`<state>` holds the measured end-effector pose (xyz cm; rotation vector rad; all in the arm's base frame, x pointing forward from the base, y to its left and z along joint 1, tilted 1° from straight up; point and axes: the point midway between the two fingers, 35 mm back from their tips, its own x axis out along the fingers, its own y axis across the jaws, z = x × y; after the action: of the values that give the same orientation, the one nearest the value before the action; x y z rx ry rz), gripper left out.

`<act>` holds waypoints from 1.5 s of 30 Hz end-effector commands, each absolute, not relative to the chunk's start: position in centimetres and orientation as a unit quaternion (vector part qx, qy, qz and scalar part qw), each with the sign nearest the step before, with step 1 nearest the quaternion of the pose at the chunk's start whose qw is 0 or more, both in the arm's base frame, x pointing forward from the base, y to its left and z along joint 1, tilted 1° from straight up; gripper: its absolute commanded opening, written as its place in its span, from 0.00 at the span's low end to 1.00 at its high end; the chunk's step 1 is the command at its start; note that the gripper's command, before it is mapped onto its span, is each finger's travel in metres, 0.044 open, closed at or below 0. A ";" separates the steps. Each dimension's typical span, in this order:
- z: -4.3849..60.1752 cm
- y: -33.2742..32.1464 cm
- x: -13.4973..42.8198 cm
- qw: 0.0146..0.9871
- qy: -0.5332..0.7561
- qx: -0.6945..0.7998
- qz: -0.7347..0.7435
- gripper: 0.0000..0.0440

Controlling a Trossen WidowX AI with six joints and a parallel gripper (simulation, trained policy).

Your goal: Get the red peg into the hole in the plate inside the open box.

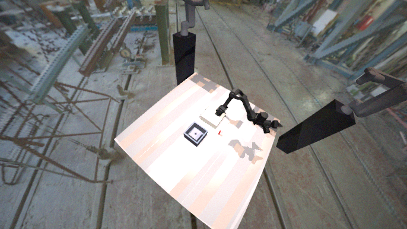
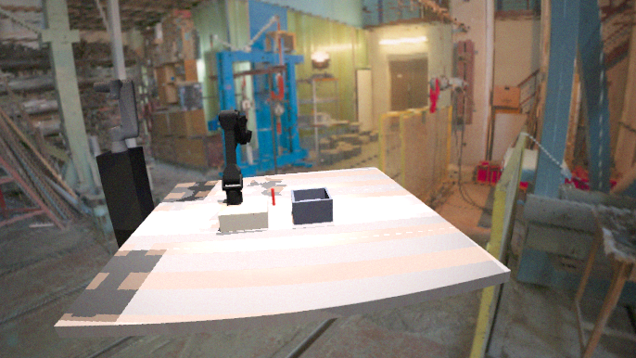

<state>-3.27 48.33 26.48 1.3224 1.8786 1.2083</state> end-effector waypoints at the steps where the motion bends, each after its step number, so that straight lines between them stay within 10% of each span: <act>1: 26.4 48.4 -2.5 0.284 0.691 0.492 0.447 0.94; 29: 26.9 36.8 22.3 0.682 0.485 0.458 0.299 1.00; 45: 21.4 24.0 26.0 0.784 0.500 0.357 0.083 1.00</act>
<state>26.12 26.23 22.56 0.8226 1.0618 0.2657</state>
